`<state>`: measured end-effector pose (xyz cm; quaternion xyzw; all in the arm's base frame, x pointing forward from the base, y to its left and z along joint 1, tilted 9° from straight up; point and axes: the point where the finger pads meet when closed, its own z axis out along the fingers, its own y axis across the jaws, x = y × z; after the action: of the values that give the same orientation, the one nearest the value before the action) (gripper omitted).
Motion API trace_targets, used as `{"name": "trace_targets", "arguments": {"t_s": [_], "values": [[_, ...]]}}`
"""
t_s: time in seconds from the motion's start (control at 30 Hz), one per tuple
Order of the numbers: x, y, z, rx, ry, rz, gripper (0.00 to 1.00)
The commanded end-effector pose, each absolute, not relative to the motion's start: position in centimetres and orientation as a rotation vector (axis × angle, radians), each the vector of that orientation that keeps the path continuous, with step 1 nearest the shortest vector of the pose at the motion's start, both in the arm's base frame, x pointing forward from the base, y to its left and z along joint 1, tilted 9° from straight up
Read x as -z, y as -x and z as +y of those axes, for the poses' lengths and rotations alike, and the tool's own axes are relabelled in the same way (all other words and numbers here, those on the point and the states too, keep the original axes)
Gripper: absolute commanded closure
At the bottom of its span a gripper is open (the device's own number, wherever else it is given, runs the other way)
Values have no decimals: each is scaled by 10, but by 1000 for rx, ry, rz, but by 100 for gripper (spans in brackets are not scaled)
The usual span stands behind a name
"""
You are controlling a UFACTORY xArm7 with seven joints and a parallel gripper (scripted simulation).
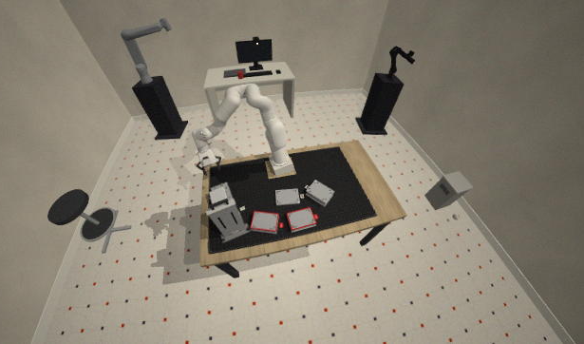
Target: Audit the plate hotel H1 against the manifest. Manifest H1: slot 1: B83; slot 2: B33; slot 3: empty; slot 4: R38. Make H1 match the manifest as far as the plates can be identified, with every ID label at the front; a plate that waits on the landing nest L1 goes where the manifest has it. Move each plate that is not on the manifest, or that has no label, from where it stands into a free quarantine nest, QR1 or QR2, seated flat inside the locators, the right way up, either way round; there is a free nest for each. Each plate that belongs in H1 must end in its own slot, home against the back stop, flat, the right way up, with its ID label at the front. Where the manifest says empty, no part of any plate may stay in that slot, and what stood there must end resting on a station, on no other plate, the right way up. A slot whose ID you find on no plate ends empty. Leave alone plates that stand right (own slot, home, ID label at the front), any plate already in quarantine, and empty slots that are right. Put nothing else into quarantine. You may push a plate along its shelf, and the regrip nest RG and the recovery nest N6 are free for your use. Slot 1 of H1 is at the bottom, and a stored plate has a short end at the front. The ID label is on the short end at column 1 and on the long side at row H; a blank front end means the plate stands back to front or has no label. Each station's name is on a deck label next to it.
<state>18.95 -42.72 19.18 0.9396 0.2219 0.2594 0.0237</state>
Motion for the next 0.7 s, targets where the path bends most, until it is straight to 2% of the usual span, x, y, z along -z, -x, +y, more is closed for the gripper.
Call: {"name": "trace_targets", "arguments": {"t_s": [0.0,0.67], "values": [[-193,-189,-428,-946,-2886,699,0],[-193,-189,-428,-1396,-2772,712,0]]}}
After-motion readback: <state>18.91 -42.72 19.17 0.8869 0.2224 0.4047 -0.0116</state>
